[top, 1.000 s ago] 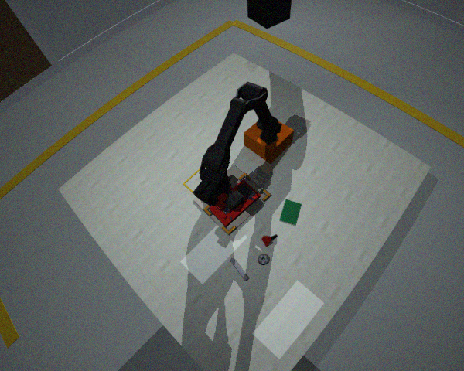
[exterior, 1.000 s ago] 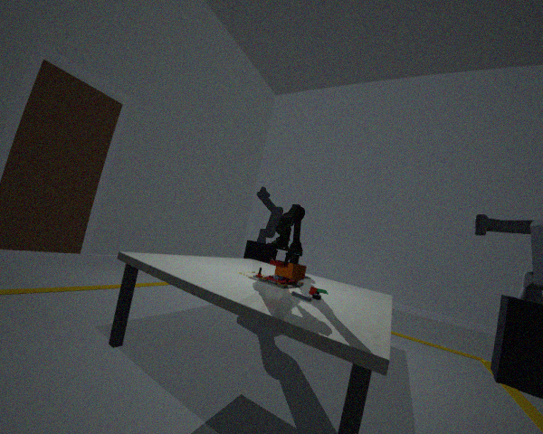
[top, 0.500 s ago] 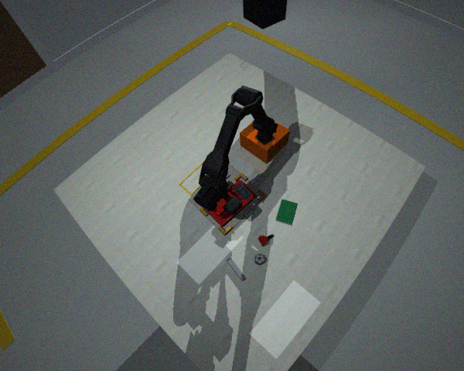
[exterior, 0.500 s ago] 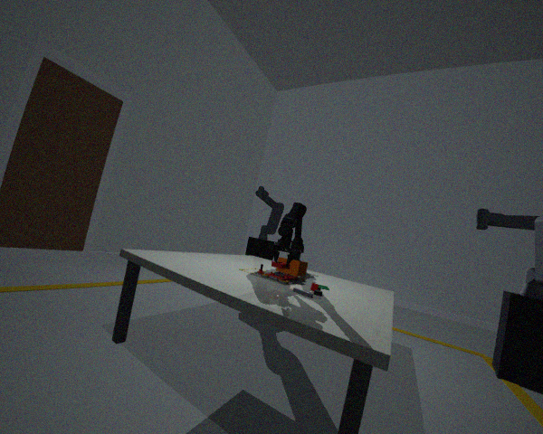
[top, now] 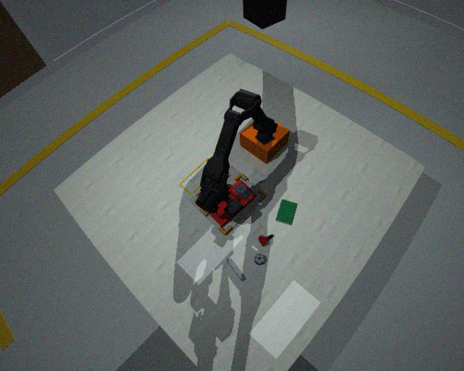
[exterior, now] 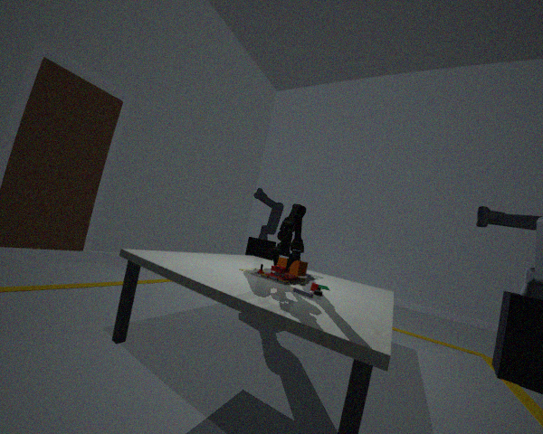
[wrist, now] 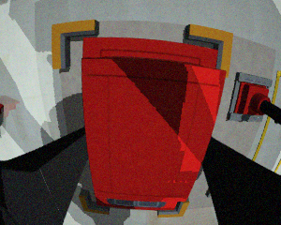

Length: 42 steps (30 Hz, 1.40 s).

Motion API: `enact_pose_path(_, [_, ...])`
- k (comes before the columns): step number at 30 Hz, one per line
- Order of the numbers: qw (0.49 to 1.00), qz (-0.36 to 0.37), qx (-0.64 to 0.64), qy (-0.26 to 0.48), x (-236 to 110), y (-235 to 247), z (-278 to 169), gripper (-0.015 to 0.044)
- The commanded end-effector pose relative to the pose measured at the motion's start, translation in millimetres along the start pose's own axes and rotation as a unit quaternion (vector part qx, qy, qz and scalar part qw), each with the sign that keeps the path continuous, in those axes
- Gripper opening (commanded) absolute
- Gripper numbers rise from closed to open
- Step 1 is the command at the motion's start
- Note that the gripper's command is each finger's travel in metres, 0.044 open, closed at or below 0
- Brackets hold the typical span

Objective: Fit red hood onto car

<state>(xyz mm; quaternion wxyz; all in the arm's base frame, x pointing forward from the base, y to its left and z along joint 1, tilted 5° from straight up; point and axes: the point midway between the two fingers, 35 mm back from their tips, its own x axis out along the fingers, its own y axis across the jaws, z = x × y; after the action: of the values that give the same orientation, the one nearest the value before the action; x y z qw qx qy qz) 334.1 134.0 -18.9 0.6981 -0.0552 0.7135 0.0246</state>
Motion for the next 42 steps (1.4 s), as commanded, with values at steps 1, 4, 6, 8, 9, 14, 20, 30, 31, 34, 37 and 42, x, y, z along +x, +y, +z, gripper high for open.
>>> enact_pose_path(1, [1.000, 0.001, 0.002, 0.000, 0.5, 0.4, 0.2, 0.0000])
enact_pose_path(4, [1.000, 0.001, 0.002, 0.000, 0.5, 0.4, 0.2, 0.0000])
enact_pose_path(6, [1.000, 0.001, 0.002, 0.000, 0.5, 0.4, 0.2, 0.0000])
enact_pose_path(8, [1.000, 0.001, 0.002, 0.000, 0.5, 0.4, 0.2, 0.0000])
enact_pose_path(9, [1.000, 0.001, 0.002, 0.000, 0.5, 0.4, 0.2, 0.0000])
enact_pose_path(14, [1.000, 0.001, 0.002, 0.000, 0.5, 0.4, 0.2, 0.0000])
enact_pose_path(20, [1.000, 0.001, 0.002, 0.000, 1.0, 0.4, 0.3, 0.0000])
enact_pose_path(30, [1.000, 0.001, 0.002, 0.000, 5.6, 0.5, 0.4, 0.0000])
enact_pose_path(31, [1.000, 0.001, 0.002, 0.000, 6.1, 0.5, 0.5, 0.0000])
enact_pose_path(34, [1.000, 0.001, 0.002, 0.000, 7.5, 0.5, 0.5, 0.0000])
enact_pose_path(37, [1.000, 0.001, 0.002, 0.000, 9.0, 0.5, 0.5, 0.0000])
enact_pose_path(42, [1.000, 0.001, 0.002, 0.000, 11.4, 0.5, 0.6, 0.0000])
